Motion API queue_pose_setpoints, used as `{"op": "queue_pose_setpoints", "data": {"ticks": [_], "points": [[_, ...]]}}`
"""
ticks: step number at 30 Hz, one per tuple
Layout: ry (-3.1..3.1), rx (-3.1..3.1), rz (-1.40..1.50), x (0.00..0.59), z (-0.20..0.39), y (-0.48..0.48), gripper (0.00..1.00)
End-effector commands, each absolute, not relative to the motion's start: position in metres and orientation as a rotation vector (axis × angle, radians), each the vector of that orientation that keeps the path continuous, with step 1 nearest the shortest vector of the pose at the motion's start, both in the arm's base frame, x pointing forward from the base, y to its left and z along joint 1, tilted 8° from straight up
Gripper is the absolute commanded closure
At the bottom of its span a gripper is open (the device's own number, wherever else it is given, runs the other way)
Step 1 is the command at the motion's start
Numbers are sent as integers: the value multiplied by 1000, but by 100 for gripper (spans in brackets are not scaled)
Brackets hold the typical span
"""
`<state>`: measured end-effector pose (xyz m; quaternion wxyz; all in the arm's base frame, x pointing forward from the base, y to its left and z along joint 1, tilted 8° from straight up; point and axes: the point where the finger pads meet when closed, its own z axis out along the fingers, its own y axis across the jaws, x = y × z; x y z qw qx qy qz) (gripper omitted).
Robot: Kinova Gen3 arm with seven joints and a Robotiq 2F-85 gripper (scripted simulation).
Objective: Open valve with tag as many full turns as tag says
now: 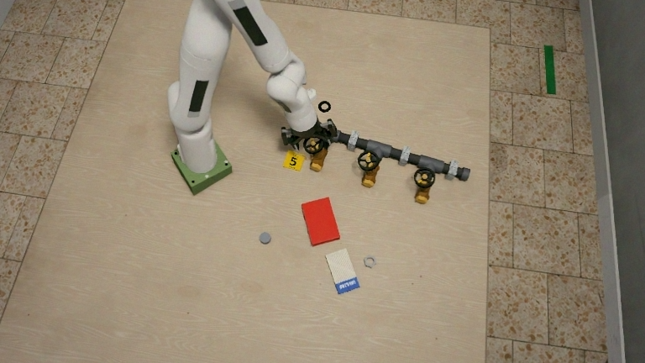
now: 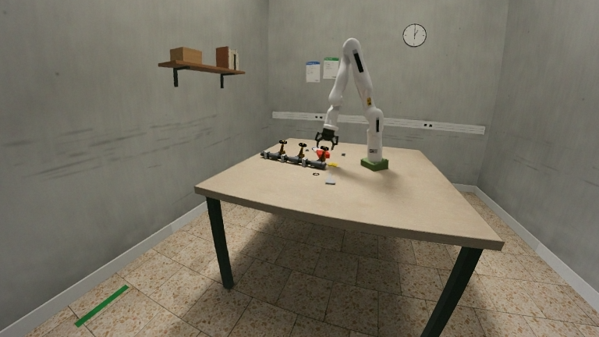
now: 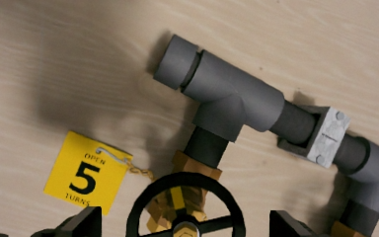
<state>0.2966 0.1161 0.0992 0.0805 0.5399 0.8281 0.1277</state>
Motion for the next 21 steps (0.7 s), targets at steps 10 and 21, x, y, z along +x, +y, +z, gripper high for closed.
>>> {"op": "queue_pose_setpoints", "data": {"ticks": [10,21], "points": [[2366,1791,390,297,100,116,0],[2355,1807,391,297,100,116,36]]}}
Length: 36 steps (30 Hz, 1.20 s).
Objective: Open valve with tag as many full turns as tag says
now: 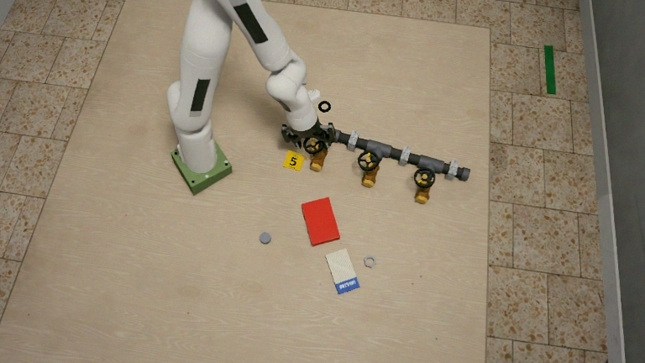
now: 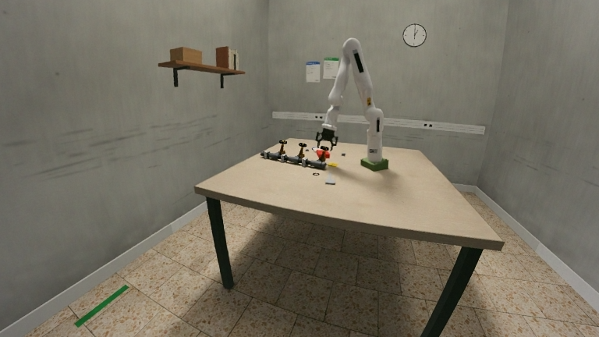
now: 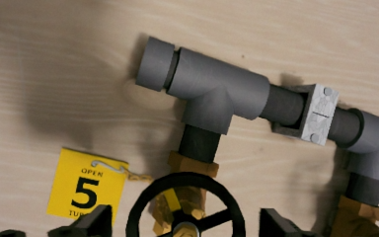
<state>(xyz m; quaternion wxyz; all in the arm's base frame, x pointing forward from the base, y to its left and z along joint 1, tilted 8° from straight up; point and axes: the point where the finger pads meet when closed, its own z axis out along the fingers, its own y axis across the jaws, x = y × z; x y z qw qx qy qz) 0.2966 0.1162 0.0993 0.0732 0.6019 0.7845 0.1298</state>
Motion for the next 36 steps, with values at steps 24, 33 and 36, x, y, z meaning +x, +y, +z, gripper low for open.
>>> {"op": "queue_pose_setpoints", "data": {"ticks": [24,33,36], "points": [[2358,1803,391,297,100,116,36],[2434,1680,378,297,100,116,36],[2505,1551,365,297,100,116,36]]}}
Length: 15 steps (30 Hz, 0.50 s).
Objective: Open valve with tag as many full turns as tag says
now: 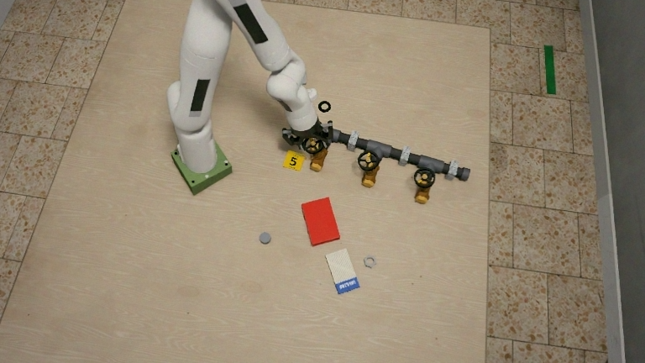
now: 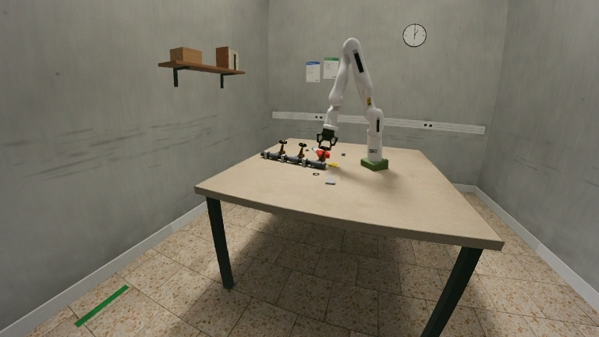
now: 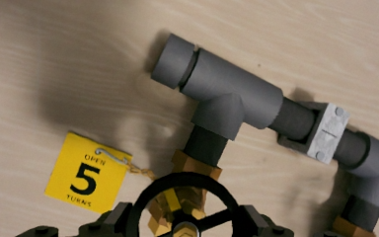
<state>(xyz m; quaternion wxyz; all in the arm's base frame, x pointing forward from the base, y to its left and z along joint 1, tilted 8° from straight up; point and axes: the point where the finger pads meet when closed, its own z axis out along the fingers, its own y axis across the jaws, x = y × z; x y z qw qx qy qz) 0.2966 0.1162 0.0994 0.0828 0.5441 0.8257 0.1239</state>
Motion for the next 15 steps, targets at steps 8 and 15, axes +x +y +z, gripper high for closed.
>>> {"op": "queue_pose_setpoints", "data": {"ticks": [8,15], "points": [[2737,976,298,297,100,116,36],[2836,505,238,297,100,116,36]]}}
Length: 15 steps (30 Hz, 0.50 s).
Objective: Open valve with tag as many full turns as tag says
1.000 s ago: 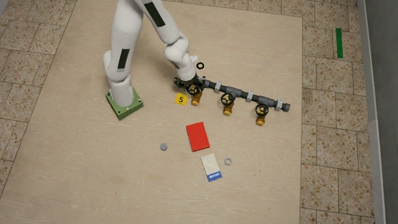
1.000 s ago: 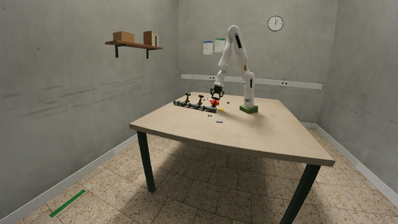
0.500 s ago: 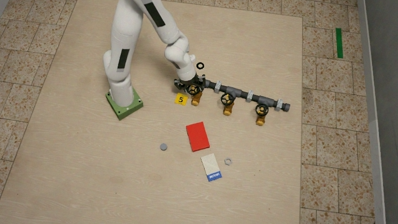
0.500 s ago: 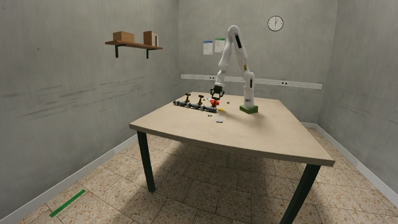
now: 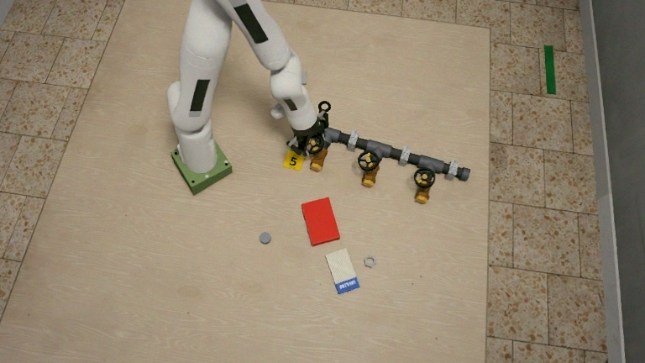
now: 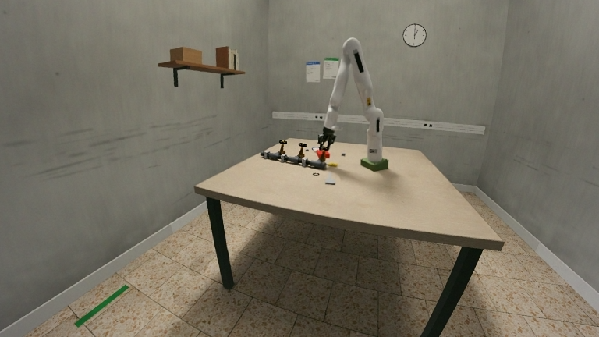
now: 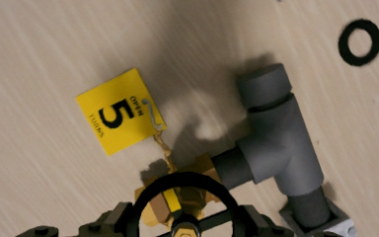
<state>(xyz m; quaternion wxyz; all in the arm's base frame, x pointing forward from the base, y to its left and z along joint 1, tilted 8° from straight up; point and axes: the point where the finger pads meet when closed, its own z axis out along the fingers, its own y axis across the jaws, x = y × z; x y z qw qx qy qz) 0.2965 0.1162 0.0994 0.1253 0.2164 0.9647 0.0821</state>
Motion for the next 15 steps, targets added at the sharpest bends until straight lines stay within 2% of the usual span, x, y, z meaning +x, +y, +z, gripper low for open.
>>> {"op": "queue_pose_setpoints", "data": {"ticks": [1,9,15], "points": [[2847,409,226,297,100,116,36],[2840,-270,131,297,100,116,36],[2794,-547,89,297,100,116,36]]}}
